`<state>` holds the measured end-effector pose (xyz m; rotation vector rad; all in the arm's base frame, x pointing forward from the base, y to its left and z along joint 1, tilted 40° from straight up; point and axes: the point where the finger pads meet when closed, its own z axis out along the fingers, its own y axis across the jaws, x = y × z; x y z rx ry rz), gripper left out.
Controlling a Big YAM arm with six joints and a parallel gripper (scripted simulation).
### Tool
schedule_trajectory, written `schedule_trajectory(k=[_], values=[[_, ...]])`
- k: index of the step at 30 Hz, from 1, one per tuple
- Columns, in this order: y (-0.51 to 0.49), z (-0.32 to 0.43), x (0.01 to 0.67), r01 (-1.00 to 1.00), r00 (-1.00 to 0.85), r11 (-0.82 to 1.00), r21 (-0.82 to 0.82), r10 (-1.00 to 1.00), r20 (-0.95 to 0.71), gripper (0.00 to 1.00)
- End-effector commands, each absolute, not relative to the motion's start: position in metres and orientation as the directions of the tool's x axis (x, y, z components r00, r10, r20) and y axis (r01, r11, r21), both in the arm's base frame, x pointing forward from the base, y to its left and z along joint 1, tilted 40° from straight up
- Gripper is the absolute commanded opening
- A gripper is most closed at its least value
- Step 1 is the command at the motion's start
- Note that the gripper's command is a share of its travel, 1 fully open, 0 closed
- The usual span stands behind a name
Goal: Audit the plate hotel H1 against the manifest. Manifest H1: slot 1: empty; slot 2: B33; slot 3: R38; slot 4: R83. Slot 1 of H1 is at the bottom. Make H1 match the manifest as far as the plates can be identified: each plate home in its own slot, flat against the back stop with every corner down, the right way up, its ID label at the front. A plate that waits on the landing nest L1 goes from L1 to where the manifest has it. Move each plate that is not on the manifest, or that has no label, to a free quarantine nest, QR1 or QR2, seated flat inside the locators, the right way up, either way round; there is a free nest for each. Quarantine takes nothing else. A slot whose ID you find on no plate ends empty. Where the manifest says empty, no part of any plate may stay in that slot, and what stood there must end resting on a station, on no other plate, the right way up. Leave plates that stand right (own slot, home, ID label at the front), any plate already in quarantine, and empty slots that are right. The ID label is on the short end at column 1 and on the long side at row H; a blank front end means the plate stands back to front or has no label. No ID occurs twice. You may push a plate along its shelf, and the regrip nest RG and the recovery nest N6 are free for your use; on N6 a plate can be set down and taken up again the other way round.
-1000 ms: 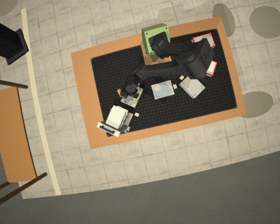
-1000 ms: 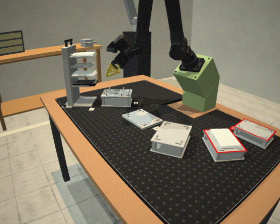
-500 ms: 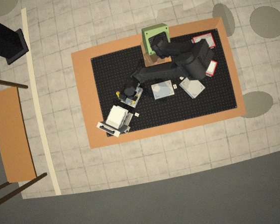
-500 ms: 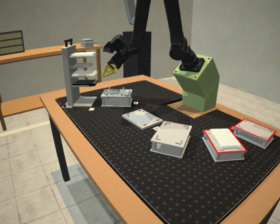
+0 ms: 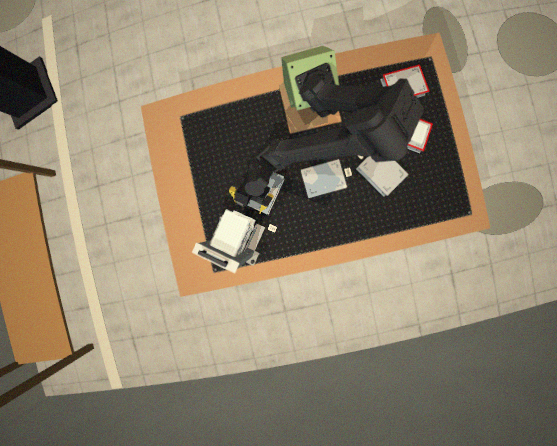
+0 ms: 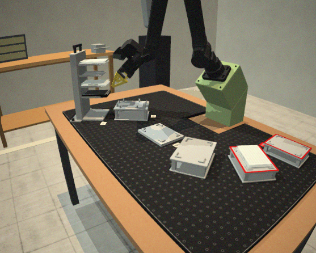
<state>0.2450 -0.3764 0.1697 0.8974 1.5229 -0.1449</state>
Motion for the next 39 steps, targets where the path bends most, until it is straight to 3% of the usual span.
schedule_trajectory(k=[1, 39], values=[[-0.387, 0.182, 0.254, 0.593, 0.117, 0.691, 0.414, 0.434, -0.893, 1.00], [-0.415, 0.207, 0.266, 0.600, 0.123, 0.694, 0.398, 0.411, -0.903, 1.00]])
